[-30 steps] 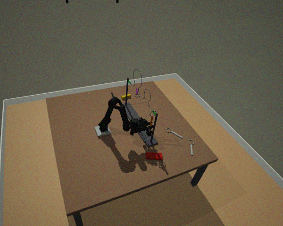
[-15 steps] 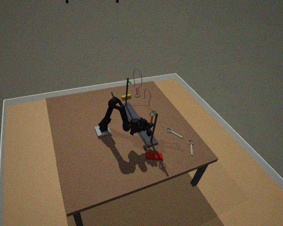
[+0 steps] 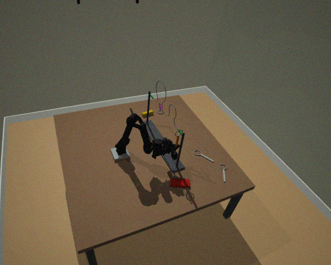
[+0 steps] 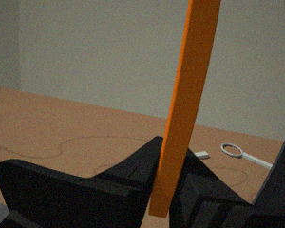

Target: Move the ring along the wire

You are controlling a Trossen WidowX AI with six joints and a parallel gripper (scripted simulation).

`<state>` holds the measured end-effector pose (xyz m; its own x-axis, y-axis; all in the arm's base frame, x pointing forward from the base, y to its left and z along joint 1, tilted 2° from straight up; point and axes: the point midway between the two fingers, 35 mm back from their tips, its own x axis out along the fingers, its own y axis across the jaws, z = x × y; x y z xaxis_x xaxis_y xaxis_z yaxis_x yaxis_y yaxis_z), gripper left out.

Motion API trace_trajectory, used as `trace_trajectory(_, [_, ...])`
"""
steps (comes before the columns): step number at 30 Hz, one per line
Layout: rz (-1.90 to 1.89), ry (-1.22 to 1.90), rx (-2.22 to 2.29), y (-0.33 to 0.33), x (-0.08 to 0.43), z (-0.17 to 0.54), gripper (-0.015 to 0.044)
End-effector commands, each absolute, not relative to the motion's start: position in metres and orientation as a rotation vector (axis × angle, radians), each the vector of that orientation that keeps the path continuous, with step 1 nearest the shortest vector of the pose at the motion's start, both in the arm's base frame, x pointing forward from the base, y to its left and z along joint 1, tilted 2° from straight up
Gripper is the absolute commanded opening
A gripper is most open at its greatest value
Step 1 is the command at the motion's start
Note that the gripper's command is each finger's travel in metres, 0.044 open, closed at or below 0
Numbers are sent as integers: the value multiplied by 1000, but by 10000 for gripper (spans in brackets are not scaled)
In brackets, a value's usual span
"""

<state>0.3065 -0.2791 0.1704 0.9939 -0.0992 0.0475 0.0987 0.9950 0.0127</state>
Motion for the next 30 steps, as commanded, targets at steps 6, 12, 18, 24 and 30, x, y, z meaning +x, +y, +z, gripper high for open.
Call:
trace_trajectory(6, [-92,-51,2,-278,306,188,-150])
trace_trajectory(12, [-92,-51,2,-278,306,189,-150])
trace_trajectory(18, [-92,-51,2,-278,306,189,-150])
trace_trajectory(24, [-92,-51,2,-278,306,189,-150])
trace_trajectory(30, [-92,-51,2,-278,306,189,-150])
